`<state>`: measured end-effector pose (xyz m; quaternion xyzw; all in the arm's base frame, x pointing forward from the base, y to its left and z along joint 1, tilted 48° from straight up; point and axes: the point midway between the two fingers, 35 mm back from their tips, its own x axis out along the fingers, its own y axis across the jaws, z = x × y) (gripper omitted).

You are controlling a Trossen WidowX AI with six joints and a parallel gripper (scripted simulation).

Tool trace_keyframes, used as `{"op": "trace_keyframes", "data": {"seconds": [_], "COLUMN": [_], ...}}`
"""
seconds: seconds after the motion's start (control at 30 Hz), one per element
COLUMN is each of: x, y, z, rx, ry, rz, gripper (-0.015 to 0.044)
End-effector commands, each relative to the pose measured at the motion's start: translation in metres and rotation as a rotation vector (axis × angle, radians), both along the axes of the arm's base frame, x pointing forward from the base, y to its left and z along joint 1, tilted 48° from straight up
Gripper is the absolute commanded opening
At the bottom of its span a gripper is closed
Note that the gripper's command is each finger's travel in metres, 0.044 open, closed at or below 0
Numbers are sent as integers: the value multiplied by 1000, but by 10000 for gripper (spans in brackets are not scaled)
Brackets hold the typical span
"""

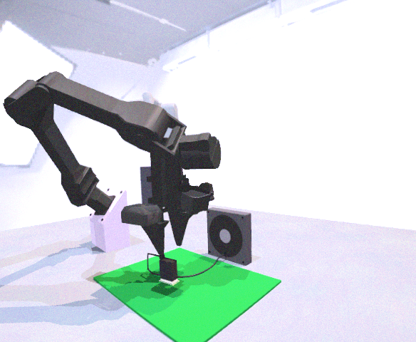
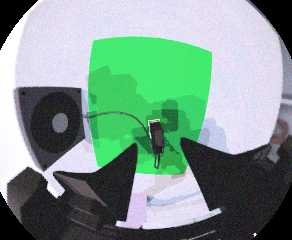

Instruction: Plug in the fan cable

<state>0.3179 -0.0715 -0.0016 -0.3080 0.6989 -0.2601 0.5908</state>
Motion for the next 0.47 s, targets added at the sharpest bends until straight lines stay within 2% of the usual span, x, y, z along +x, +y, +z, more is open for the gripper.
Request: {"op": "trace_keyframes", "data": {"seconds": [0.0, 0.43], "x": [0, 101], "y": [4, -10], "z": [6, 8], "rx": [4, 4], "ry": [-1, -8], "rz": [-15, -15], "gripper": [260, 260]}}
